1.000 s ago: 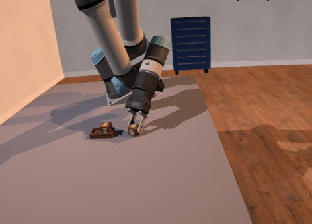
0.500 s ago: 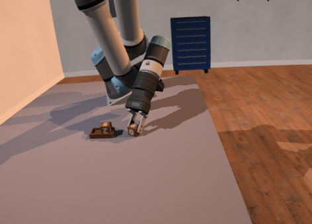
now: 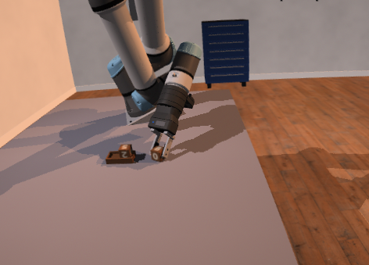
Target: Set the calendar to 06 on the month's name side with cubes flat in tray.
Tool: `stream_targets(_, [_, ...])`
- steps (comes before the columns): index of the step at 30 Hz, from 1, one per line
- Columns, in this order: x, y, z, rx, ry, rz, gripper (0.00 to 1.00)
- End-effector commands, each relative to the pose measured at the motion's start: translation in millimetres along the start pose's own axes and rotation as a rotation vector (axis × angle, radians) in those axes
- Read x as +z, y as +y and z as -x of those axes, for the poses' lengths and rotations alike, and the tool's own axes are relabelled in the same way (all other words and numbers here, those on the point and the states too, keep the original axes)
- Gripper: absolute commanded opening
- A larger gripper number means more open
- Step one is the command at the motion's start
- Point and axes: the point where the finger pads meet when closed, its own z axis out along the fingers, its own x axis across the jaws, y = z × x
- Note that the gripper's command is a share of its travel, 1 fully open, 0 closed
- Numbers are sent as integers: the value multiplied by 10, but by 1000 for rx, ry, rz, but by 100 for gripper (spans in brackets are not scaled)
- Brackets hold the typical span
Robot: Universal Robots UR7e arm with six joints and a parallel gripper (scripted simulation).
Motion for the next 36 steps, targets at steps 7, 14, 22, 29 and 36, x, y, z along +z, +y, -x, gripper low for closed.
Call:
stream_targets(7, [-14,16,-1,1,0,1,60])
stream_targets(14, [-54,55,-1,1,0,1,60])
stream_targets(22, [-174,176,-1,1,0,1,60])
stream_targets(29, [-269,270,-1,1,0,1,60])
stream_targets(36, [-392,393,0,1,0,1,60])
